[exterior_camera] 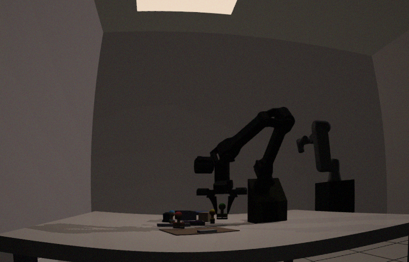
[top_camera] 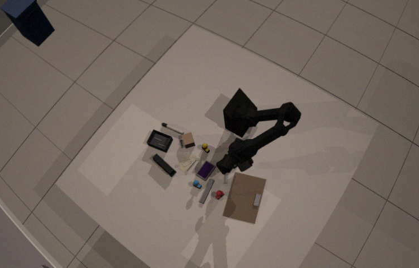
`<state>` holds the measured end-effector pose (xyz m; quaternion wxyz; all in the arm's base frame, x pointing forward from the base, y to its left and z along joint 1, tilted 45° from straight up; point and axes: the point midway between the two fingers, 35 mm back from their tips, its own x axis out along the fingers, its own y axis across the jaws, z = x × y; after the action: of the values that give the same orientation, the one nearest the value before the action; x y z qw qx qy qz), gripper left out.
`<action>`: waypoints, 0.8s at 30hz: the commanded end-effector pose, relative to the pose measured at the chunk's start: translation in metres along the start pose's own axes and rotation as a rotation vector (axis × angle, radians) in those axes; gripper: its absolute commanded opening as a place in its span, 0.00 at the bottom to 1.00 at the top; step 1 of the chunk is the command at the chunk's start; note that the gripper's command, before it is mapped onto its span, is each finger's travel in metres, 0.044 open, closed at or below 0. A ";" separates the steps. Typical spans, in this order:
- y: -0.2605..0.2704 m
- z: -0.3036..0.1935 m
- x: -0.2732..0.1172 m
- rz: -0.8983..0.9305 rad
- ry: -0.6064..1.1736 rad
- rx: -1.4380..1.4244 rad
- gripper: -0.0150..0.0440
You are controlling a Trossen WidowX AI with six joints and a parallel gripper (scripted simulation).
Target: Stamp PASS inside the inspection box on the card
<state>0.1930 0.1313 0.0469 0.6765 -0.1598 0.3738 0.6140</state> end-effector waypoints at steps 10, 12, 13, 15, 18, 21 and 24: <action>0.003 -0.001 0.022 0.003 -0.003 0.007 0.25; 0.004 -0.001 0.025 0.003 -0.004 0.008 0.25; 0.004 -0.001 0.027 0.003 -0.005 0.008 0.25; 0.004 0.000 0.030 0.004 -0.006 0.008 0.25; 0.005 0.000 0.031 0.004 -0.006 0.008 0.25; 0.004 0.001 0.027 0.005 -0.008 0.001 0.39; 0.004 0.001 0.027 0.005 -0.008 0.001 0.52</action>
<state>0.1885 0.1521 0.0288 0.6766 -0.1552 0.3726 0.6158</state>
